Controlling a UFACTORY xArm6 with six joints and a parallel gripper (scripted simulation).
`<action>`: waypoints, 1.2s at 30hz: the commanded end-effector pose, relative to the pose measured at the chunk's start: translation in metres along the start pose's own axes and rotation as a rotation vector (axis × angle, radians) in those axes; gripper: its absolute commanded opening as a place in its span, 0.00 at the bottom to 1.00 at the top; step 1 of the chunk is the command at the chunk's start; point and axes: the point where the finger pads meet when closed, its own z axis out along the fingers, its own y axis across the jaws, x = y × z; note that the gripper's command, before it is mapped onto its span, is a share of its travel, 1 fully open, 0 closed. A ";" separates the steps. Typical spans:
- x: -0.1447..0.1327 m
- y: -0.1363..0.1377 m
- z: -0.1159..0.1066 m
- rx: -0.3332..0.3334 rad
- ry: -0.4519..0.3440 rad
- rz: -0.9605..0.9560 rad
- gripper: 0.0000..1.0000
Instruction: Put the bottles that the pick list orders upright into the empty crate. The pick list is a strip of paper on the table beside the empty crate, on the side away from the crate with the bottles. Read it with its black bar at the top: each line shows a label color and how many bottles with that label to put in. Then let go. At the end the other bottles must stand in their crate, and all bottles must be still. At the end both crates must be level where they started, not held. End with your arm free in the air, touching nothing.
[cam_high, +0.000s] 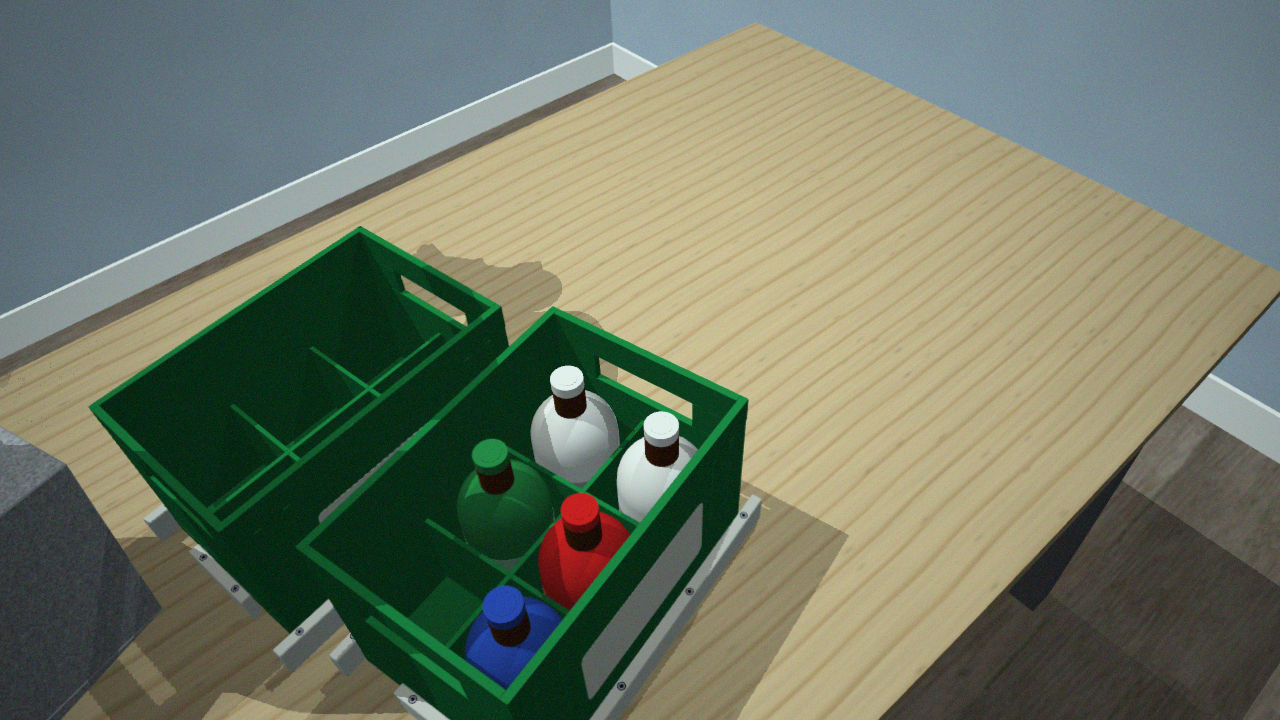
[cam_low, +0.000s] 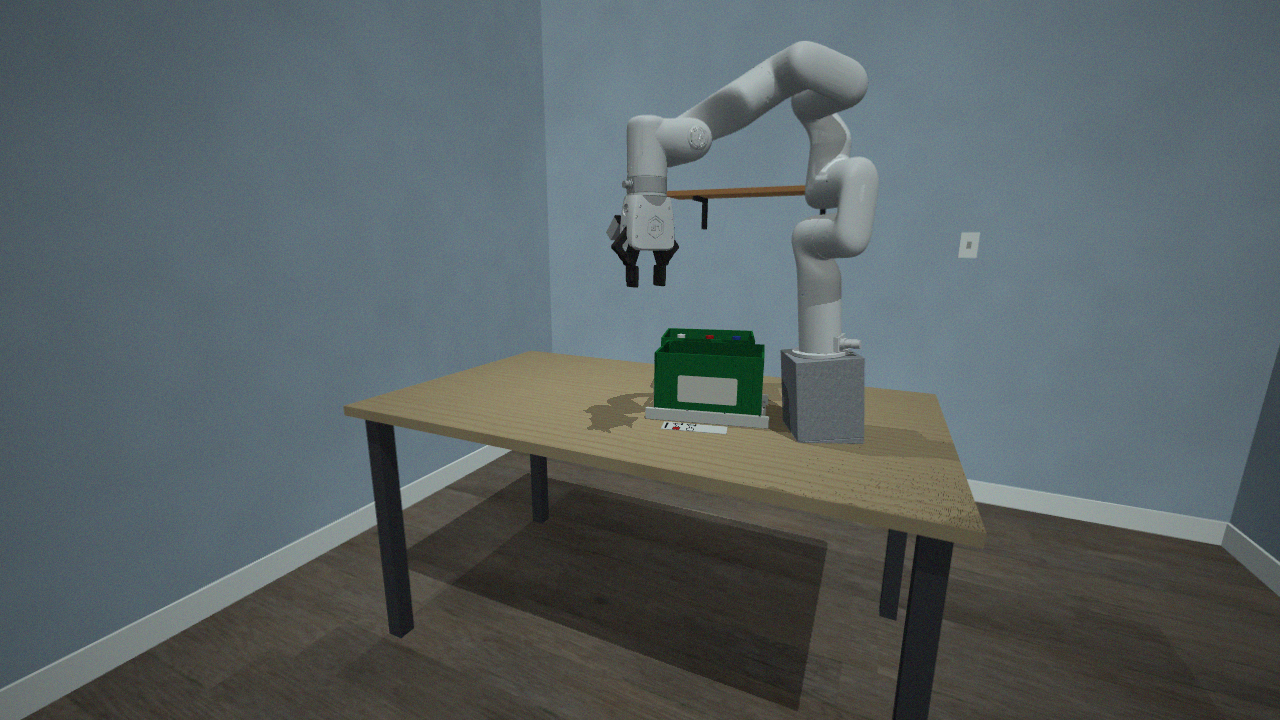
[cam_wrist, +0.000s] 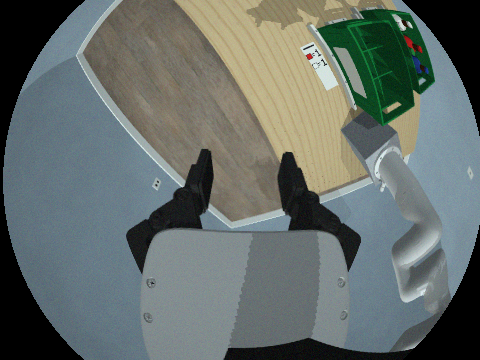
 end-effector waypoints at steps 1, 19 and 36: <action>-0.001 -0.002 -0.002 0.004 0.002 0.002 0.65; 0.006 0.003 0.003 0.004 0.002 -0.065 0.65; 0.060 0.039 0.040 0.000 0.006 -0.531 0.65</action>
